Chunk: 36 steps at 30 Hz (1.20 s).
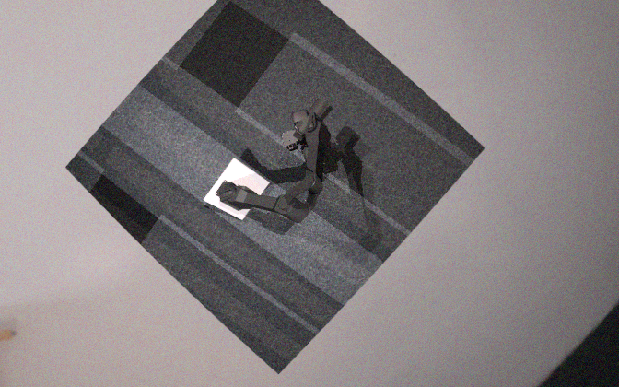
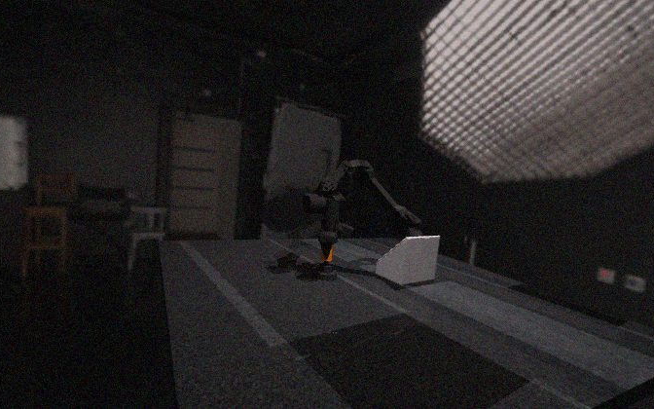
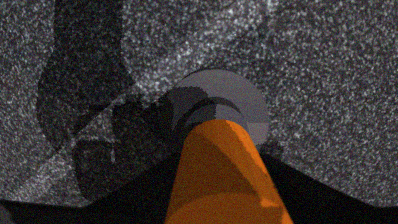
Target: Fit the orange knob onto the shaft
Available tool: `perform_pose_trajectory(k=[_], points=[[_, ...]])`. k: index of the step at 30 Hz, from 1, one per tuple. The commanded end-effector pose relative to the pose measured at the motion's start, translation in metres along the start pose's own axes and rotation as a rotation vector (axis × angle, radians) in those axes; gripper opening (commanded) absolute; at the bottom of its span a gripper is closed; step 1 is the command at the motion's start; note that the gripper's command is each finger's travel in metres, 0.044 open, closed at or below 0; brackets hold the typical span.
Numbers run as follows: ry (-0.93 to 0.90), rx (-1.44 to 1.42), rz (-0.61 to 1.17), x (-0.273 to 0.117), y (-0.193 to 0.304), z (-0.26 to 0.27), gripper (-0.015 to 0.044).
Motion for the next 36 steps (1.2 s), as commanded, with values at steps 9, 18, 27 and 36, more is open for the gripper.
perform_pose_trajectory(k=[9,18,27,36], points=[[-0.001,-0.015,0.001,0.0025,-0.0013,0.0002,0.0],[-0.001,-0.015,0.001,-0.001,-0.0016,-0.0002,0.0],[-0.001,-0.196,0.001,-0.0011,0.0002,0.0001,0.0],[-0.001,-0.225,0.001,0.0004,-0.0014,-0.0004,0.0]])
Point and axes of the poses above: the point midway between the two fingers, 35 mm back from their tips, its own x axis out along the fingers, its own z axis across the jaws, y = z × x, the point moved 3 cm from there along -x, back along the fingers, and after that the axes turned 7 degrees about -x, right-handed, at the moved point
